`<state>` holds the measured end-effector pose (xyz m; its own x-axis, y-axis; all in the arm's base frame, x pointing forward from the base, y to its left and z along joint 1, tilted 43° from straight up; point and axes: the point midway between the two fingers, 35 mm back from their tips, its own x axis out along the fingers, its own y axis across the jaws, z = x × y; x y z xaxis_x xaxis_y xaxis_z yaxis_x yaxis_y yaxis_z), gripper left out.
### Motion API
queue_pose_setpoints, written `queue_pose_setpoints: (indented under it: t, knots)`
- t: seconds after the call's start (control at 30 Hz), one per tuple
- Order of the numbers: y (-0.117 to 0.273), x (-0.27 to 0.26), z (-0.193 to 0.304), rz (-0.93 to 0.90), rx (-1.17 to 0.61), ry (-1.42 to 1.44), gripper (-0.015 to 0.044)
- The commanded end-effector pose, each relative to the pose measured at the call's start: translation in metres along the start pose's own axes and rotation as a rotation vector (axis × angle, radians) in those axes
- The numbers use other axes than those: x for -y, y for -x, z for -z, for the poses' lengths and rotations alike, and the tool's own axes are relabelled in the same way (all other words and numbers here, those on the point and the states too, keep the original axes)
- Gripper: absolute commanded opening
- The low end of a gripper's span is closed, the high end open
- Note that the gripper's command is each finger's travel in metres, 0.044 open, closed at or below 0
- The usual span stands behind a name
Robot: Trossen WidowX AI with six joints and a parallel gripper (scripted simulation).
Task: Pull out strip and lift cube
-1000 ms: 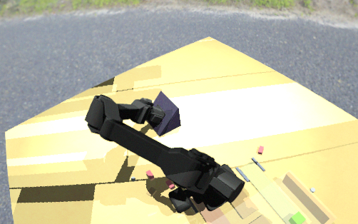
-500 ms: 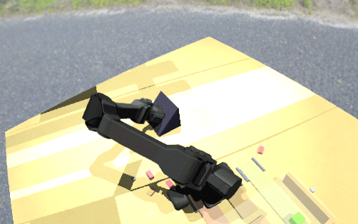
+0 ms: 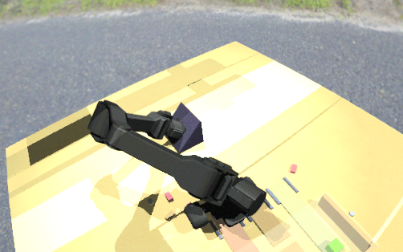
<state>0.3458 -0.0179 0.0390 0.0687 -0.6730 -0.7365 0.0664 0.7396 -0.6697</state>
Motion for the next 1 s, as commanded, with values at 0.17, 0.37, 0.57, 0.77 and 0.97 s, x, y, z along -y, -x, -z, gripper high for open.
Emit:
queue_pose_setpoints:
  t: [0.17,0.37,0.57,0.77,0.97]
  knots:
    - [-0.004,0.0,0.019,0.005,-0.017,0.006,0.0]
    - [-0.005,0.0,0.028,0.005,-0.017,0.006,0.0]
    - [-0.005,0.0,0.037,0.006,-0.017,0.006,0.0]
    - [-0.005,0.001,0.046,0.006,-0.018,0.007,0.0]
    - [-0.005,0.001,0.055,0.006,-0.018,0.007,0.0]
